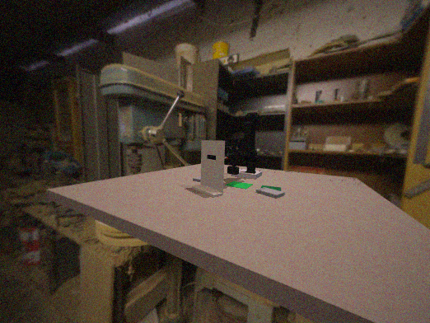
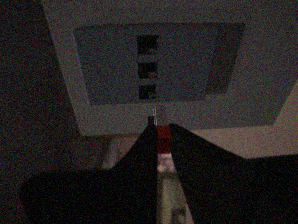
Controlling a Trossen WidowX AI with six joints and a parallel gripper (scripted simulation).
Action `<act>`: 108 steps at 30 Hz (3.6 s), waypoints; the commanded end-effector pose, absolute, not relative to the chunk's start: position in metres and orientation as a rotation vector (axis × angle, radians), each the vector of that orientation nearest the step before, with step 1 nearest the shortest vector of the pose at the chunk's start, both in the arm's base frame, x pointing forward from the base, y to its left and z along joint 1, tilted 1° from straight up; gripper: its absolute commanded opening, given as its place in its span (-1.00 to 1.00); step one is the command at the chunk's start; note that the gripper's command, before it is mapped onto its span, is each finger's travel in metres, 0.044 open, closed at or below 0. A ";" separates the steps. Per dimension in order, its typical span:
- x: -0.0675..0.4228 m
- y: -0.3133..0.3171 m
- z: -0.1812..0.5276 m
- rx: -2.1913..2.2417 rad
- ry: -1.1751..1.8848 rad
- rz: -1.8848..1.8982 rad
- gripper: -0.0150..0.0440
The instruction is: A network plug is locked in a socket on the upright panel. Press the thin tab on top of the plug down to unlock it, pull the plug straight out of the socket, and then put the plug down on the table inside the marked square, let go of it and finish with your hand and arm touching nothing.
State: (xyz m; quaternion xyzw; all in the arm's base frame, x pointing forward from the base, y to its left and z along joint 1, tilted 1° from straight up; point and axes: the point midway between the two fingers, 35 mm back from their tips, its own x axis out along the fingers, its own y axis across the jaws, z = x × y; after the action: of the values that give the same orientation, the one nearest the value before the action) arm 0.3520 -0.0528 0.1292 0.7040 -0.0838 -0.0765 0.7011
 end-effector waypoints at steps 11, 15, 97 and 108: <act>0.348 -0.050 0.136 1.568 -0.187 -0.171 -0.49; 0.347 -0.050 0.141 1.569 -0.187 -0.171 -0.49; 0.290 -0.019 0.095 1.493 0.545 -0.643 -0.49; 0.261 -0.011 0.083 1.468 0.715 -0.766 -0.49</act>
State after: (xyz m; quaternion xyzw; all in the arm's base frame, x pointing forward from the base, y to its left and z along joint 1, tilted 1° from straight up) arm 0.2667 -0.0138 0.0808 0.6407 0.2961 -0.3256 0.6291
